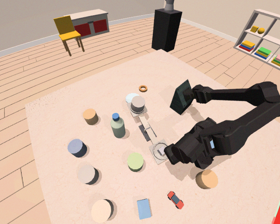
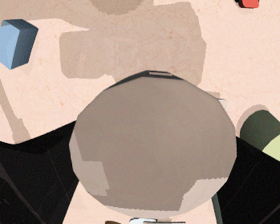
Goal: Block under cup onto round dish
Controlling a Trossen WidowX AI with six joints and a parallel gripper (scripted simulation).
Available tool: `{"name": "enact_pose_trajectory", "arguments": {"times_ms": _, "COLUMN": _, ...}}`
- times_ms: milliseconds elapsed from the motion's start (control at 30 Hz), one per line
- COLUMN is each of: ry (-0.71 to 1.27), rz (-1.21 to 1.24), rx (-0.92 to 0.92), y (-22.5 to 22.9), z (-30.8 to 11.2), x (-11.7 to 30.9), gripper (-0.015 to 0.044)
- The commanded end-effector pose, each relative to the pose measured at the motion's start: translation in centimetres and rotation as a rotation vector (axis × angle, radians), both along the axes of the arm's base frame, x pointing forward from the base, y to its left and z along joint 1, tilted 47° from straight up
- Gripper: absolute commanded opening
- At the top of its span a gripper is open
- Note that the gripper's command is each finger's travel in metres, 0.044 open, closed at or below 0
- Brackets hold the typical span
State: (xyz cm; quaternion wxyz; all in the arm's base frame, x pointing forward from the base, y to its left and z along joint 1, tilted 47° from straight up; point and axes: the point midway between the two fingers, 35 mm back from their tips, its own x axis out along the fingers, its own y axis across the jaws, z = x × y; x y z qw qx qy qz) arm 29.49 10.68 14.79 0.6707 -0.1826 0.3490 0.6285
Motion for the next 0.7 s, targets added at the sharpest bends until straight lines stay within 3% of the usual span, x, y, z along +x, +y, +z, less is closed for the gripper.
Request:
{"name": "enact_pose_trajectory", "arguments": {"times_ms": 0, "ry": -0.006, "rz": -0.009, "rx": 0.008, "y": 1.2, "z": 0.7, "x": -1.3, "gripper": 0.0}}
{"name": "enact_pose_trajectory", "arguments": {"times_ms": 667, "ry": -0.008, "rz": -0.007, "rx": 0.031, "y": 4.9, "z": 1.9, "x": -5.8, "gripper": 0.0}}
